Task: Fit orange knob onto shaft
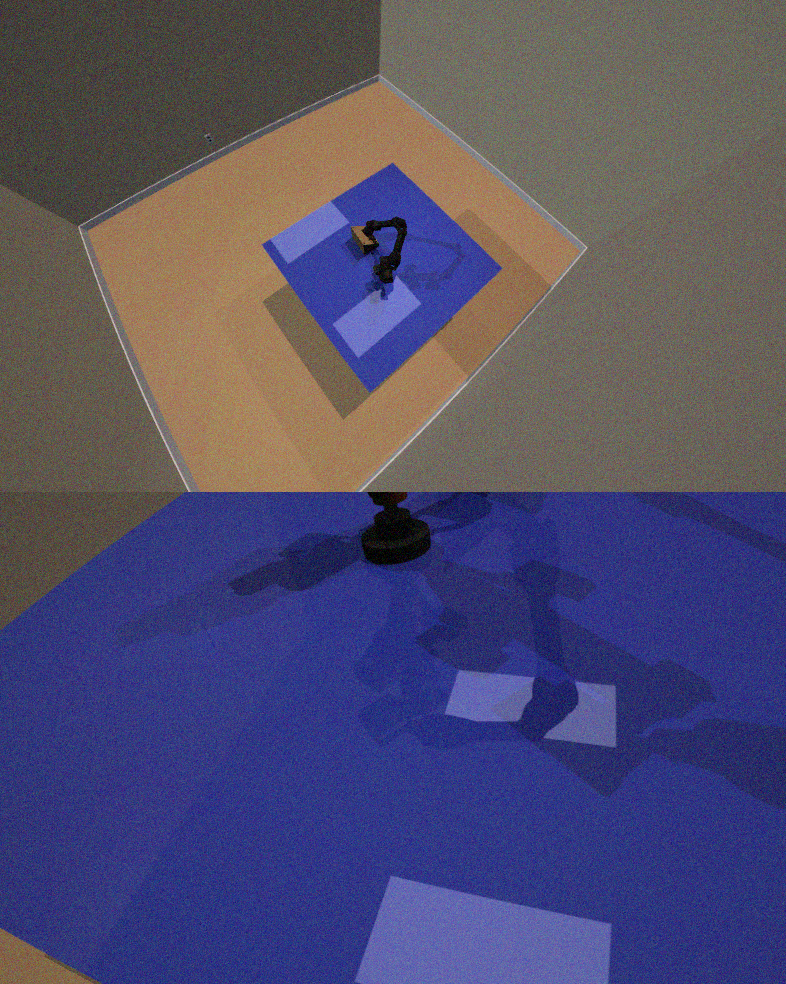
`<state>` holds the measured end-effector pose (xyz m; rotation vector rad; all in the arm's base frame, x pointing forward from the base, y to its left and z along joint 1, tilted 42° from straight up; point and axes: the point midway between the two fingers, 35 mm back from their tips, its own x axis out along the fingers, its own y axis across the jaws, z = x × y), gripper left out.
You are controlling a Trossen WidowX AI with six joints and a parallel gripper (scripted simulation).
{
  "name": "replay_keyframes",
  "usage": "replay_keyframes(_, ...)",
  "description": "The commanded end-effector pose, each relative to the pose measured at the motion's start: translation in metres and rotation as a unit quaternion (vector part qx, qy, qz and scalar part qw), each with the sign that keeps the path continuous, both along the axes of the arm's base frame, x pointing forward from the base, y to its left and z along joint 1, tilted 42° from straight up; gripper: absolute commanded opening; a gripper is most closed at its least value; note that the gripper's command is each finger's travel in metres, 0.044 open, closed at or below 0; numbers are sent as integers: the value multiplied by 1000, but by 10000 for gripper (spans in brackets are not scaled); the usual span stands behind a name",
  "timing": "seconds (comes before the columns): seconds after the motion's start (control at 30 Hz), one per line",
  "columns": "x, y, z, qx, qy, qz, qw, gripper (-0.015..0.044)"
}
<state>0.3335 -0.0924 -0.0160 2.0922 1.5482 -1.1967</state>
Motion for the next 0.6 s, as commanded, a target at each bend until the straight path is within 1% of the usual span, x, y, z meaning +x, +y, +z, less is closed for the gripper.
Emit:
replay_keyframes(0.0,2,-2,2,2,19,-27,999,0)
replay_keyframes(0.13,4,-2,2,8,60,-73,996,0)
replay_keyframes(0.57,0,-1,1,8,60,-73,996,0)
